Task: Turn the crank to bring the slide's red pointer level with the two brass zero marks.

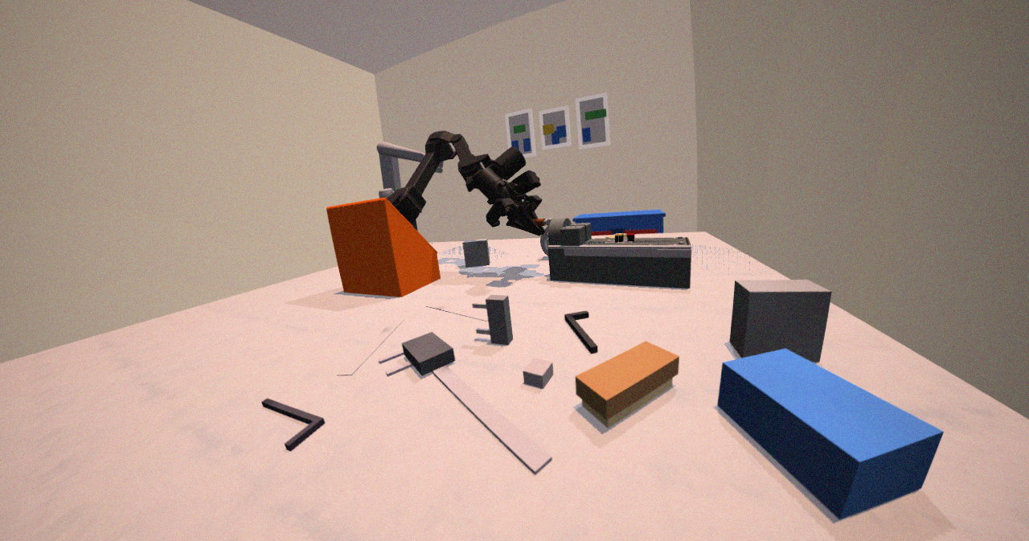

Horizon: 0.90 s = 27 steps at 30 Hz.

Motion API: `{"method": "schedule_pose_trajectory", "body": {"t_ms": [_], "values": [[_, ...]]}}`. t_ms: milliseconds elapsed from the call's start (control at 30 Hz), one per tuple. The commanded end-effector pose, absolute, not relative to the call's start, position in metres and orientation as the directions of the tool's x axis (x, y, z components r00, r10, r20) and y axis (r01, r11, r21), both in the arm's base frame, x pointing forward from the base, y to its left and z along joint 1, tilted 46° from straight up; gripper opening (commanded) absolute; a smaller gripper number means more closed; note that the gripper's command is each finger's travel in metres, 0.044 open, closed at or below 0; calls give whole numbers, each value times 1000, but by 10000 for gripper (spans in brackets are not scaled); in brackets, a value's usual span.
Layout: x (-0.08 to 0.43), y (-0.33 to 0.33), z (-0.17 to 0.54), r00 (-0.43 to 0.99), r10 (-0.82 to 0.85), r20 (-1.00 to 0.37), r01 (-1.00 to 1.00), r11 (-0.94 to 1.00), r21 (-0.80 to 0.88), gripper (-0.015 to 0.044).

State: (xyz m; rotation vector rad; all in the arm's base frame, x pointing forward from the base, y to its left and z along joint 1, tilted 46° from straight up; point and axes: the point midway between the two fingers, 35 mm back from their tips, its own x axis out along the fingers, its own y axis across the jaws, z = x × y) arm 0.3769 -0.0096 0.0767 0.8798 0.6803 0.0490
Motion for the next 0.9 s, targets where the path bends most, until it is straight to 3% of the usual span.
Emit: {"method": "schedule_pose_trajectory", "body": {"t_ms": [0,867], "values": [[374,-15,70,786,291,-546,256,650,716,0],[374,-16,67,786,291,-546,257,650,716,0]]}}
